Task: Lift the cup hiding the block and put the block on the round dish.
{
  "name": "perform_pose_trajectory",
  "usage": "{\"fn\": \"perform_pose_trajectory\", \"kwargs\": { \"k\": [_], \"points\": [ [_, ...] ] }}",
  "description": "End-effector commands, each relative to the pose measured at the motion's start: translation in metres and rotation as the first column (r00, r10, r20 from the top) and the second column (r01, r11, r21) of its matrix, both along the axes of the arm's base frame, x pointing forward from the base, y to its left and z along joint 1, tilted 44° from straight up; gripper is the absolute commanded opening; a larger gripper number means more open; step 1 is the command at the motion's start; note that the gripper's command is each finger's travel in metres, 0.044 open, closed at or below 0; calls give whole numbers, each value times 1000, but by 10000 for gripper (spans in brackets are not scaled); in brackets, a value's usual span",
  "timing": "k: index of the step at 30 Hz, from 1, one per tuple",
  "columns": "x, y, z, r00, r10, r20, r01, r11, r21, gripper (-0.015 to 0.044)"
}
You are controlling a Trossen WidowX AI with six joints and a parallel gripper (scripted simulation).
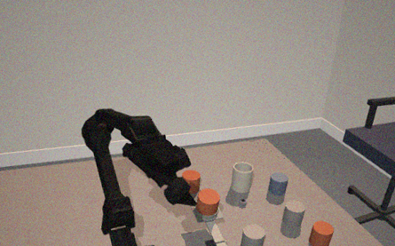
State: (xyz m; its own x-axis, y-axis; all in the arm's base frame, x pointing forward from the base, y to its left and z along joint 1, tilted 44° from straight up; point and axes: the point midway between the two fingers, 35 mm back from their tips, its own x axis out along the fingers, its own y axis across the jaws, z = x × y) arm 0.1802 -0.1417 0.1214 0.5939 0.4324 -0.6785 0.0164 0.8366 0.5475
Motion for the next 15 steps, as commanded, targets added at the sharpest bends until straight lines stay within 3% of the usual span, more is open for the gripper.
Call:
{"fn": "perform_pose_trajectory", "kwargs": {
  "k": [1, 8, 15],
  "points": [
    [12, 11, -4, 1000, -19, 25, 16, 992, 124, 440],
    [17, 15, -5, 999, -23, 35, 17, 985, 169, 440],
    [30, 4, -17, 985, 156, 67, -161, 985, 69, 440]
  ]
}}
